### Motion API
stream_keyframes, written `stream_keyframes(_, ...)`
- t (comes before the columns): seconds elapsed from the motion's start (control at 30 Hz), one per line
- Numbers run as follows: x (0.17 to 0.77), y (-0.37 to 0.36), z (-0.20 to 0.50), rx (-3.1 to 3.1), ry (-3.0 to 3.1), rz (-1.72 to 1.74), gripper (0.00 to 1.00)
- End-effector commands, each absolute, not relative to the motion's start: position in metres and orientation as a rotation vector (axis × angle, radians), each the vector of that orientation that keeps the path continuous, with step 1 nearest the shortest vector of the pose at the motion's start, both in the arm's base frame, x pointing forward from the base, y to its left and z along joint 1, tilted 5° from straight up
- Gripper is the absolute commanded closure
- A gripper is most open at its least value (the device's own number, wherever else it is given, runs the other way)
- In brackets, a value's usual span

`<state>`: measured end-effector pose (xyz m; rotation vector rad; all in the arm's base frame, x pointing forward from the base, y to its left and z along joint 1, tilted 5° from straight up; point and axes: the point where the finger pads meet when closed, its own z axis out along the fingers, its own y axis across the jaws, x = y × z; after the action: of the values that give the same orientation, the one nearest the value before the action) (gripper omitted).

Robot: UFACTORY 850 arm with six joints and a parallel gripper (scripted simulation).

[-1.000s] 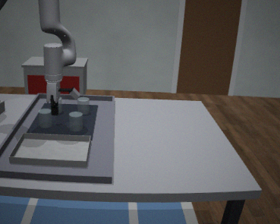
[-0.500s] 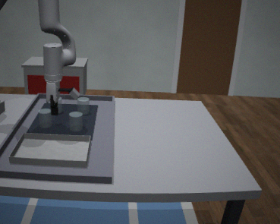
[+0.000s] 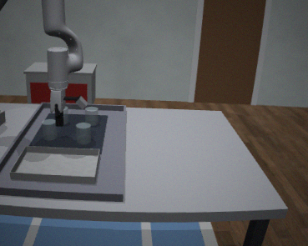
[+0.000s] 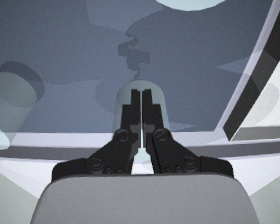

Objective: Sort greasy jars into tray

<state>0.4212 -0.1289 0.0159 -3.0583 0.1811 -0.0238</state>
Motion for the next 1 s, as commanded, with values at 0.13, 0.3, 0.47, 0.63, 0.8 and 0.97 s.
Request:
stream_keyframes(0.13, 0.4208, -0.1290, 0.0169, -3.058, 0.181, -0.025, 1.00)
stream_keyframes(0.3, 0.4201, -0.1290, 0.0174, -3.058, 0.181, -0.025, 1.00)
stream_keyframes(0.47, 0.4194, -0.1289, 0.0180, -3.058, 0.181, -0.025, 1.00)
stream_keyframes(0.63, 0.4187, -0.1289, 0.0185, -3.058, 0.181, -0.025, 1.00)
stream_keyframes(0.8, 0.4183, -0.1289, 0.0188, -3.058, 0.181, -0.025, 1.00)
stream_keyframes(0.97, 0.4177, -0.1288, 0.0193, -3.058, 0.181, -0.025, 1.00)
